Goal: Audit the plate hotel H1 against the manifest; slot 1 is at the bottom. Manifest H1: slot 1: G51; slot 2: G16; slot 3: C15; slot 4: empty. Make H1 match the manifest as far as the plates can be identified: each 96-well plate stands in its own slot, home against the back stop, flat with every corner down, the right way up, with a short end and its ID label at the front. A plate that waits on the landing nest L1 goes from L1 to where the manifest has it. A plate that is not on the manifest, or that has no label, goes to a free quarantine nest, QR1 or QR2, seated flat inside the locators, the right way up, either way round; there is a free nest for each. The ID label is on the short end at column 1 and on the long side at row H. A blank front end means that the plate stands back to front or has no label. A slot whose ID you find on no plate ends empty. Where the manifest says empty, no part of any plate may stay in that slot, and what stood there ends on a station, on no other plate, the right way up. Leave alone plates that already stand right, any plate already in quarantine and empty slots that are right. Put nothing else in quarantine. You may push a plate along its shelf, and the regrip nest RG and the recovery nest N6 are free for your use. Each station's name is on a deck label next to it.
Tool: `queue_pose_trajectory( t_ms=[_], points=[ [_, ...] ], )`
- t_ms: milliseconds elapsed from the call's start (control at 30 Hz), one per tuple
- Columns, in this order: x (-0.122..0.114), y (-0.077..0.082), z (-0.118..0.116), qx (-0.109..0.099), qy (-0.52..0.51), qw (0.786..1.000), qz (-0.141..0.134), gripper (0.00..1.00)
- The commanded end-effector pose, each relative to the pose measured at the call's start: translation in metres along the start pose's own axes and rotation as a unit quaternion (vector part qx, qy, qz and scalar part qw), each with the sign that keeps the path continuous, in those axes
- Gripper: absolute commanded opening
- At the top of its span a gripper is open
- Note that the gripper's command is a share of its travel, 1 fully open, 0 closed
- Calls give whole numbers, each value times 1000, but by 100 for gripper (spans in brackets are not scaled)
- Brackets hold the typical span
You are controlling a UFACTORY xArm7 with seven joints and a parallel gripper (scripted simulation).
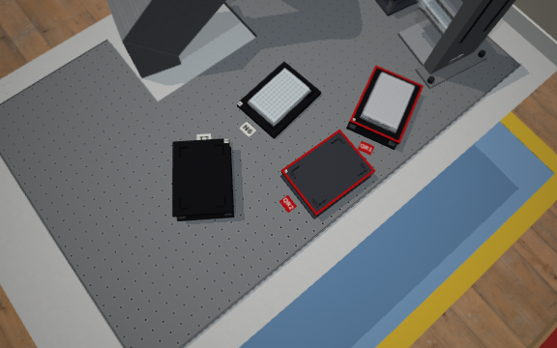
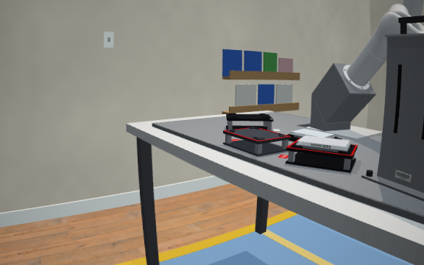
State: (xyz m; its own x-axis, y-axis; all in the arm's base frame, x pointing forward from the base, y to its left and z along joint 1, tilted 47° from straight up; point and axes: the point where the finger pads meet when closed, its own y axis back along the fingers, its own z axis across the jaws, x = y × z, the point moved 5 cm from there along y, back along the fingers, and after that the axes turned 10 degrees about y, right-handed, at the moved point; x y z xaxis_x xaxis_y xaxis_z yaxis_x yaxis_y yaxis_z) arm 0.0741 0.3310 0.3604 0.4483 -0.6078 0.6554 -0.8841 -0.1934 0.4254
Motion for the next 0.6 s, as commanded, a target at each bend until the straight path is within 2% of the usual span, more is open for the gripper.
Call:
queue_pose_trajectory(
  t_ms=[0, 167, 233, 567],
  points=[
    [5, 1, 0, 9, 0, 999, -44, 100],
    [9, 0, 1, 16, 0, 996, -85, 100],
    [9, 0, 1, 16, 0, 996, -85, 100],
    [17, -2, 2, 31, 0, 986, -166, 100]
  ],
)
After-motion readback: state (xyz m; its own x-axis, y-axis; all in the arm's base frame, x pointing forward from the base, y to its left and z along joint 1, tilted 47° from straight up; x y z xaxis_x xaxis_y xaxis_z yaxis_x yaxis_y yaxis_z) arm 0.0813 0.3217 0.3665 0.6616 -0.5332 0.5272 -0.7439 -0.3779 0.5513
